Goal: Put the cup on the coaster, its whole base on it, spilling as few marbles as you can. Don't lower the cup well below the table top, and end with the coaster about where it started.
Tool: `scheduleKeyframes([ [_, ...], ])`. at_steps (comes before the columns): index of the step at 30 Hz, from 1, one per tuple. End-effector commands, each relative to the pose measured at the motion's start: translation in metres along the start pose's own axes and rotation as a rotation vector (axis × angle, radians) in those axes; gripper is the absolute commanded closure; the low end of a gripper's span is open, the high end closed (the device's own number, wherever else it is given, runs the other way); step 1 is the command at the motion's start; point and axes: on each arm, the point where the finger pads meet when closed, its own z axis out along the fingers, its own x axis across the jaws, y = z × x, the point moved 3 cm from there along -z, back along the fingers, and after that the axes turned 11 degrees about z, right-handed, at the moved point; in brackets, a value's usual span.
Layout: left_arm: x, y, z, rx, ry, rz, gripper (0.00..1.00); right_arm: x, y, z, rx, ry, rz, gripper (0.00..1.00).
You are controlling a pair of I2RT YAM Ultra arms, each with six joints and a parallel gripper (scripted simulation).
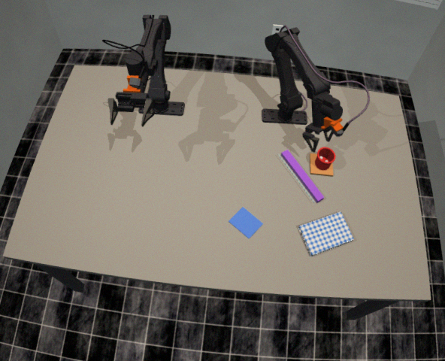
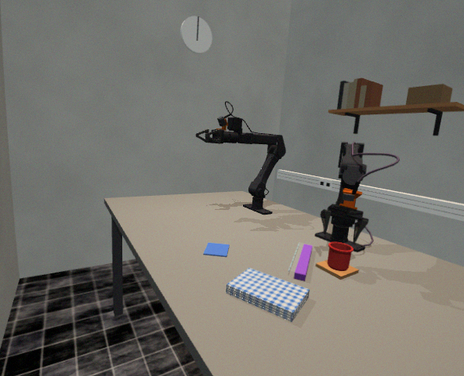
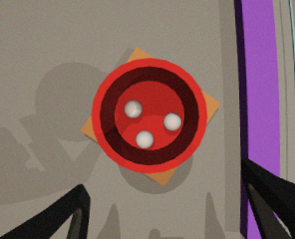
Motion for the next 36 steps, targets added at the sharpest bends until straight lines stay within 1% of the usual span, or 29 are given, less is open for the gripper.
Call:
scheduleKeyframes([
  [1,-0.003,0.016,-0.011,-0.083,0.006,-0.010,0.00,0.000,0.009,-0.008,-0.028,0.005,-0.005,0.00],
  [3,-0.003,0.016,-0.011,-0.083,0.006,-0.010,0.00,0.000,0.009,-0.008,-0.028,0.005,-0.005,0.00],
  [5,-0.009,0.025,-0.019,-0.136,0.000,0.000,0.00,0.000,0.009,-0.008,-0.028,0.004,-0.005,0.00],
  [7,-0.019,0.042,-0.034,-0.228,-0.010,0.030,0.00,0.000,0.009,-0.008,-0.028,0.004,-0.005,0.00],
  [18,-0.110,0.125,-0.132,-0.724,-0.190,0.304,0.00,0.001,0.008,-0.005,-0.024,0.004,-0.001,0.00],
  [20,-0.110,0.125,-0.132,-0.724,-0.190,0.304,0.00,0.001,0.008,-0.005,-0.024,0.004,-0.001,0.00],
  [23,-0.137,0.147,-0.162,-0.875,-0.256,0.384,0.00,0.001,0.008,-0.005,-0.024,0.004,-0.001,0.00],
  [25,-0.152,0.157,-0.176,-0.942,-0.294,0.425,0.00,0.001,0.008,-0.005,-0.024,0.004,-0.001,0.00],
  [30,-0.179,0.179,-0.200,-1.068,-0.352,0.498,0.00,0.001,0.008,-0.005,-0.024,0.004,-0.001,0.00],
  [36,-0.191,0.192,-0.209,-1.119,-0.372,0.527,0.00,0.001,0.008,-0.005,-0.024,0.004,-0.001,0.00],
])
